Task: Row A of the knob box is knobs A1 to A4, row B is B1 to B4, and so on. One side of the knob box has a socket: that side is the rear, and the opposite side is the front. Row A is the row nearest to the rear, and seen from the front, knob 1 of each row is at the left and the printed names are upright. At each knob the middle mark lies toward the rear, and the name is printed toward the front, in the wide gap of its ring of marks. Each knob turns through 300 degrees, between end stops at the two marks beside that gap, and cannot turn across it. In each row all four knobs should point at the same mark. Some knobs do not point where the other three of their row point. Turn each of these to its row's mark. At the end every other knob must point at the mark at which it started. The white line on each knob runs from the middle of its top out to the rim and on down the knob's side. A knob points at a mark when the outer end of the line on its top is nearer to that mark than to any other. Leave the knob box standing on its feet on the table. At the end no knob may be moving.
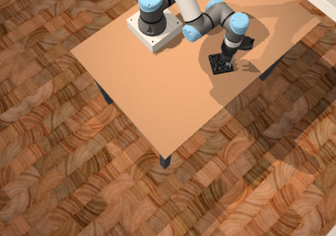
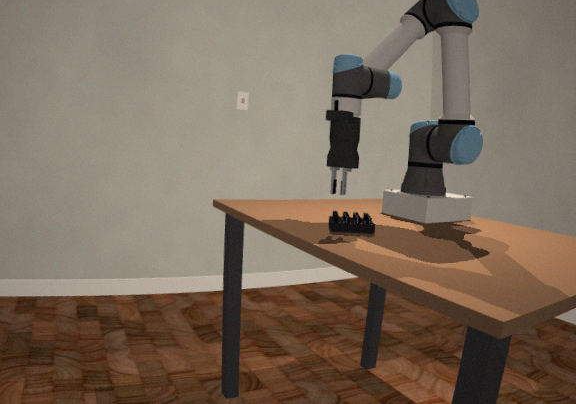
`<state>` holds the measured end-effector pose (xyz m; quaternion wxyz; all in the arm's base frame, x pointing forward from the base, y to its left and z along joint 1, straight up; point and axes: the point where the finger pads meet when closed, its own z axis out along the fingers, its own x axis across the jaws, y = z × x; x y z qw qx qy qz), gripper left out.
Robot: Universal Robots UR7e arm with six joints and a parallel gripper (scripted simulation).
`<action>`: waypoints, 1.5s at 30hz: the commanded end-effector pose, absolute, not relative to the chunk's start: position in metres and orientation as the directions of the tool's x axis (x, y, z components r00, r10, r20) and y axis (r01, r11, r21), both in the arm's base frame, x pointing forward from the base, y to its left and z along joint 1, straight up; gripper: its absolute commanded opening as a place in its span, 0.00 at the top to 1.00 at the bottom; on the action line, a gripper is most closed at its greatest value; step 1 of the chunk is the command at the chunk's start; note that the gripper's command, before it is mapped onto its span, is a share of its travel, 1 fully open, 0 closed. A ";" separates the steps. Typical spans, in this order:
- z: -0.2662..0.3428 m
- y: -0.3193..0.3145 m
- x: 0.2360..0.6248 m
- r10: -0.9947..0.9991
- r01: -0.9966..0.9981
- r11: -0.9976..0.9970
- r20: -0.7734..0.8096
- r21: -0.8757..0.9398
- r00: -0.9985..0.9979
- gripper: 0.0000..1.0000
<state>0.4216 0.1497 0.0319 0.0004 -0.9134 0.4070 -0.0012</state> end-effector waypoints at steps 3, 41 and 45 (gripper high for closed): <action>0.032 0.150 0.422 -0.744 -0.744 -0.669 0.003 -0.003 0.669 0.54; 0.014 0.149 0.422 -0.743 -0.743 -0.669 0.003 -0.003 0.669 0.54; 0.009 0.149 0.422 -0.743 -0.743 -0.669 0.003 -0.003 0.669 0.54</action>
